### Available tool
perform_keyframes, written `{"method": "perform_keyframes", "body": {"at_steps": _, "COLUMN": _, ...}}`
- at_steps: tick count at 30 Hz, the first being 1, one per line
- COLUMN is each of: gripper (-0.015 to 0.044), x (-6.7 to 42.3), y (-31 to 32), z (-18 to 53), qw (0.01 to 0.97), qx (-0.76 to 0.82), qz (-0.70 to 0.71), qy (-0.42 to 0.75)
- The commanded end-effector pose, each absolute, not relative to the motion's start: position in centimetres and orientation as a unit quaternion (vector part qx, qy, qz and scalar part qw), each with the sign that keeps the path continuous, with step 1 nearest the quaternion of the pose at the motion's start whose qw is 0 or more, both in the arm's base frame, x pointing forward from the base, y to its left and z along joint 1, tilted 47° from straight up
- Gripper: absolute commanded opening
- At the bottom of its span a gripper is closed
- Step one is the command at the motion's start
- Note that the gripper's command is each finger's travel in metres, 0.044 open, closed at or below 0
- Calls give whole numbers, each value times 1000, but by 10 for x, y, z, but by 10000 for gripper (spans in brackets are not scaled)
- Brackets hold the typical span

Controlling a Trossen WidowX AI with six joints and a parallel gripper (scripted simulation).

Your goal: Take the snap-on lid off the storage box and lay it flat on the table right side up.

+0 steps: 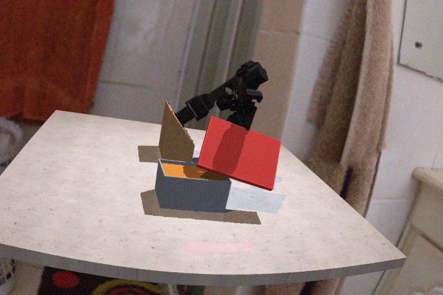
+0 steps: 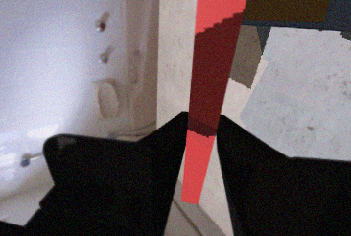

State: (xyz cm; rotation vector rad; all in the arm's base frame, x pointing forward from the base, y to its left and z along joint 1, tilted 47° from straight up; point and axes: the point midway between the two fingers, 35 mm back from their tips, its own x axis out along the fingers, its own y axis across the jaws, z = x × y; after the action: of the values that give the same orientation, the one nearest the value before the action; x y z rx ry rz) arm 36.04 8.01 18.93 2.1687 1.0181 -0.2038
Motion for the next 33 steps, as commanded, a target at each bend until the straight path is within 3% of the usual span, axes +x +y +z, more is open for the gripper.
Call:
{"method": "perform_keyframes", "body": {"at_steps": 1, "gripper": 0, "x": 361, "y": 84, "z": 201, "qw": 364, "qx": 843, "qz": -76, "qy": 388}}
{"method": "perform_keyframes", "body": {"at_steps": 33, "gripper": 0, "x": 347, "y": 126, "z": 248, "qw": 362, "qx": 844, "qz": -75, "qy": 388}}
